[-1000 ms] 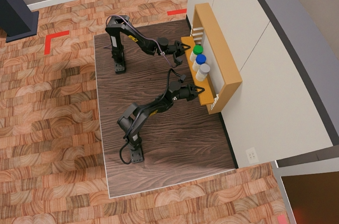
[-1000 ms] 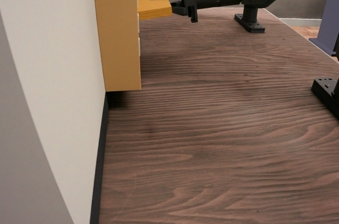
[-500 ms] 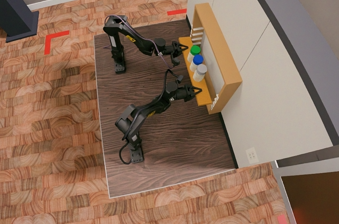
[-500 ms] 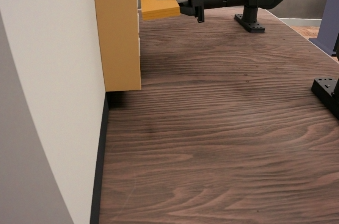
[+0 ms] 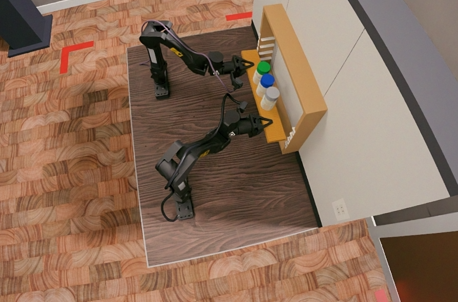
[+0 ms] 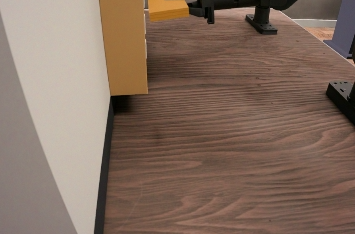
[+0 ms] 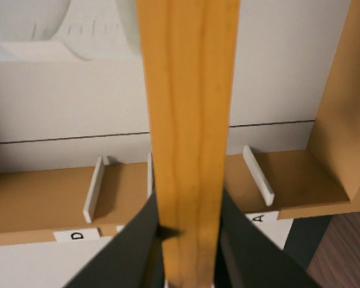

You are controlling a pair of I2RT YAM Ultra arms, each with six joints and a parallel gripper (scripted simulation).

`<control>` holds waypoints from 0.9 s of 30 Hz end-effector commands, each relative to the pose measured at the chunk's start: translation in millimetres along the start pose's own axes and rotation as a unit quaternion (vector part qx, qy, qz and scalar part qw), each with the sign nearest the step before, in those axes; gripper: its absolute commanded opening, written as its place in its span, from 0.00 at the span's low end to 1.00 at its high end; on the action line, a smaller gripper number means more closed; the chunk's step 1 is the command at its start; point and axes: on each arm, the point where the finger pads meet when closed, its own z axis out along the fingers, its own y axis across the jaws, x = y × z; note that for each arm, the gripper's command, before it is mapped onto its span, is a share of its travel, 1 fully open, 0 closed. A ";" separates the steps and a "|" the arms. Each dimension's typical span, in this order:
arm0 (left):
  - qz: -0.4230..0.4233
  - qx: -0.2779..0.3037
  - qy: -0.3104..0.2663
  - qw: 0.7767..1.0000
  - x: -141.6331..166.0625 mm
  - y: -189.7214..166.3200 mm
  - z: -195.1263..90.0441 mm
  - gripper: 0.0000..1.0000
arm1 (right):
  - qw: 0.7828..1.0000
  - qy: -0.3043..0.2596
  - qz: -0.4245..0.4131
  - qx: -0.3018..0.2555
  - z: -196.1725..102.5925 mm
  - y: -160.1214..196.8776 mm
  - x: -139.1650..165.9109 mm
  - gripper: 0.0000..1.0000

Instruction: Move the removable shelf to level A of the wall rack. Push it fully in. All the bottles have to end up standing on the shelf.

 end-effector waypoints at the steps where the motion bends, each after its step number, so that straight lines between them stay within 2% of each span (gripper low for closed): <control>1: -0.005 -0.058 0.007 0.998 3.5 37.1 -6.6 0.00 | 0.998 0.004 0.010 0.057 -6.8 -39.4 2.2 0.00; 27: -0.005 -0.058 0.007 0.998 3.5 33.2 -6.2 0.00 | 0.998 0.004 0.010 0.057 -6.4 -36.0 2.2 0.00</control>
